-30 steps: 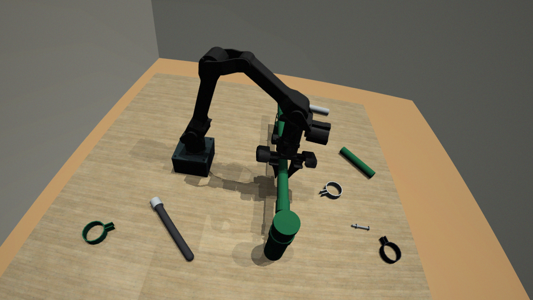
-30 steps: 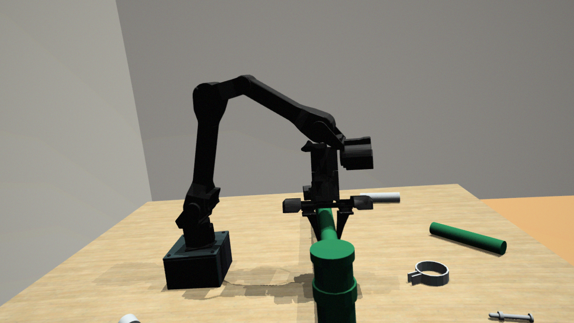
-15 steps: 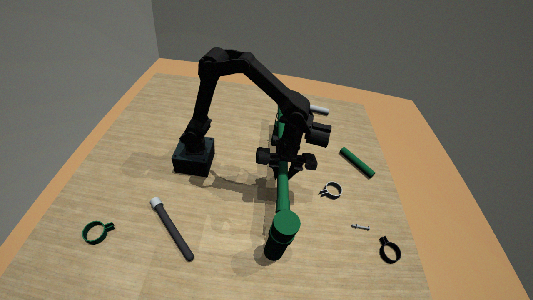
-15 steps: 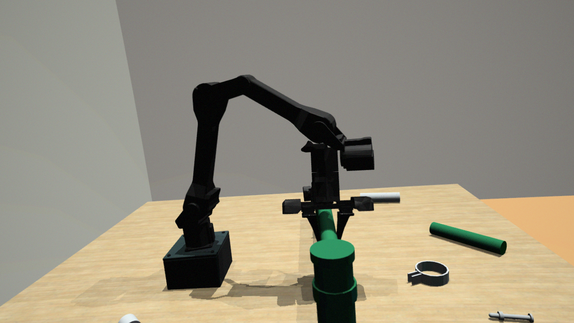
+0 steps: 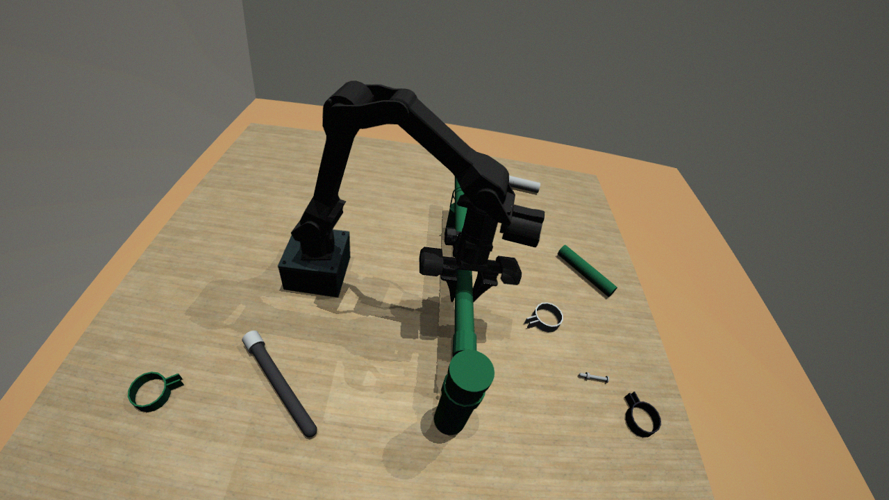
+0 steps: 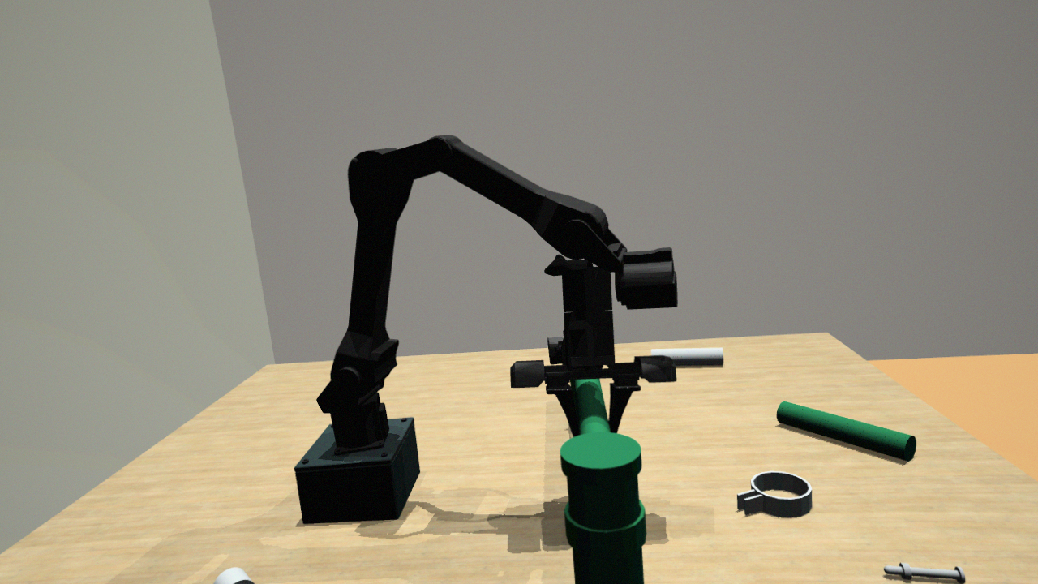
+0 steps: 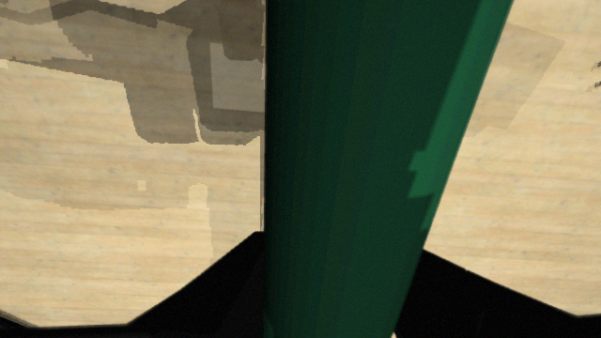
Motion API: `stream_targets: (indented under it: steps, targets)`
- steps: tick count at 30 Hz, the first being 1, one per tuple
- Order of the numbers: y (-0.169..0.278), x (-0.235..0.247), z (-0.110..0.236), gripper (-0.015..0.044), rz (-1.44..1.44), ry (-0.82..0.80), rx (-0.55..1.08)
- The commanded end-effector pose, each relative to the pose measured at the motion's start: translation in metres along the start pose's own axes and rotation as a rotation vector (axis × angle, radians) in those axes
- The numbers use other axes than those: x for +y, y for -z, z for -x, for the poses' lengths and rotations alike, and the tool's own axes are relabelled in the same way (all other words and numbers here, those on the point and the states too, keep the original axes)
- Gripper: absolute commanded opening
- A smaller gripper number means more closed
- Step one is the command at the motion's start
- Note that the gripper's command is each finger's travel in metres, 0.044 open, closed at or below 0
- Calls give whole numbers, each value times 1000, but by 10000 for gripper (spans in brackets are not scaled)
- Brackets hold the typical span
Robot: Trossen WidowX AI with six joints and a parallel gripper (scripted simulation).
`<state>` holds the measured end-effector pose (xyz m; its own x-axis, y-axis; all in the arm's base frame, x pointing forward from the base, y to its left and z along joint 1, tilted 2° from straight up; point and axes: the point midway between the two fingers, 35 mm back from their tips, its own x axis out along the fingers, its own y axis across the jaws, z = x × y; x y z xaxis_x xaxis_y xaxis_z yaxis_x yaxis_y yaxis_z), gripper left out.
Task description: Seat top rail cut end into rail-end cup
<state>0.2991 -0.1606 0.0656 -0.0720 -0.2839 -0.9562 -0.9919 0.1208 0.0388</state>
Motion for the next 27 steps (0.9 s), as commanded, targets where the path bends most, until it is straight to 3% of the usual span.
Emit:
stream_targets:
  steps: [1, 8, 14, 18, 24, 27]
  targets:
    - [0, 0, 0, 105, 0, 0, 0]
    - [-2, 0, 3, 289, 0, 0, 0]
    - [-17, -1, 28, 440, 0, 0, -2]
    - [-28, 0, 48, 440, 0, 0, -3]
    - [-28, -1, 47, 440, 8, 2, -2]
    - [-28, 0, 66, 440, 8, 2, -2]
